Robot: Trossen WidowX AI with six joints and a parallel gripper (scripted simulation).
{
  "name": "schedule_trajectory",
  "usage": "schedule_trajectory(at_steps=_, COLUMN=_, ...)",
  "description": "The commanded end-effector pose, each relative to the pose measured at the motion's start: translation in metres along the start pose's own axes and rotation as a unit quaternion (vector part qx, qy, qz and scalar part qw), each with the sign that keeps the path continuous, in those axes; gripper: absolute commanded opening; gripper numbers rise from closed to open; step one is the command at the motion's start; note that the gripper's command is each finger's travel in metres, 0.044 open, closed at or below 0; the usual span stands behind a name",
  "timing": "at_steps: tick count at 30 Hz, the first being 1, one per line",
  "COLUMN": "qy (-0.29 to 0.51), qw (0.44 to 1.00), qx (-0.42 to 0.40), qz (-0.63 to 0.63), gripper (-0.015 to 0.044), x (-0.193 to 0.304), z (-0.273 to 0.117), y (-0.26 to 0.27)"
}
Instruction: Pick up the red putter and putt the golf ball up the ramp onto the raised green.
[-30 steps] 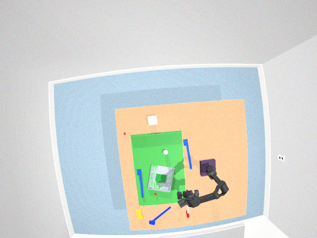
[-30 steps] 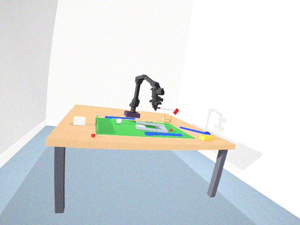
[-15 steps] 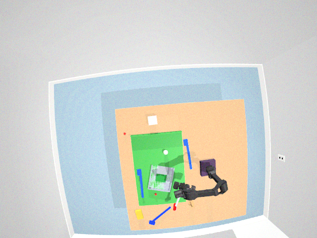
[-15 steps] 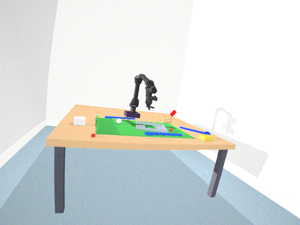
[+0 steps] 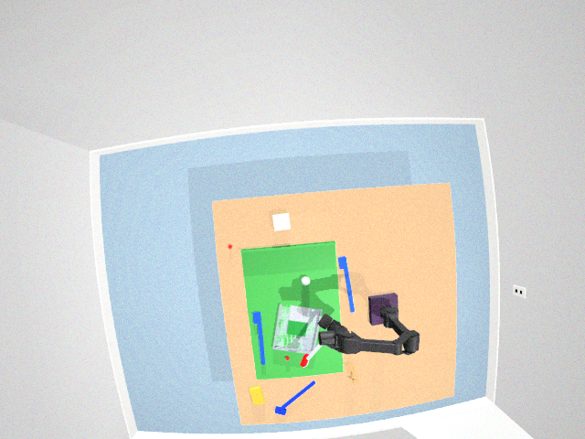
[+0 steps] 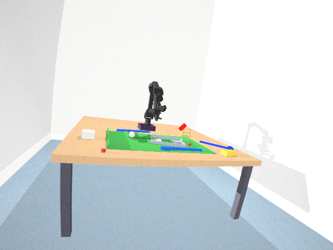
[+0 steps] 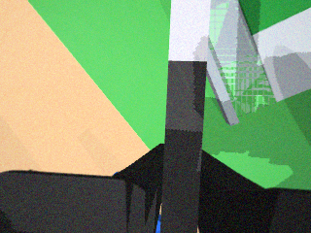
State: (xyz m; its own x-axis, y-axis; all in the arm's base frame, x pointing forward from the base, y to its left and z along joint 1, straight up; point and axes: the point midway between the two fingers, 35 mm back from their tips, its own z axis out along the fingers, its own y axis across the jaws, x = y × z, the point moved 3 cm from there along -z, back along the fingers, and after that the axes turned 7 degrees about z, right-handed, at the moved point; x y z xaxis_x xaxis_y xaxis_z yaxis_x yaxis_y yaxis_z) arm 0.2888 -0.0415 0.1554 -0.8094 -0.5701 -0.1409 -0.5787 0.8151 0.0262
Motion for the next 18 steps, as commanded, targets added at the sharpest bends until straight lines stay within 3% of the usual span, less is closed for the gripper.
schedule_trajectory(at_steps=1, qy=0.001, qw=0.999, qx=0.014, qz=0.045, gripper=0.0000, x=0.015, z=-0.008, y=-0.017)
schedule_trajectory(at_steps=18, qy=0.022, qw=0.972, qx=0.044, qz=0.229, gripper=0.0000, x=0.090, z=-0.027, y=-0.063)
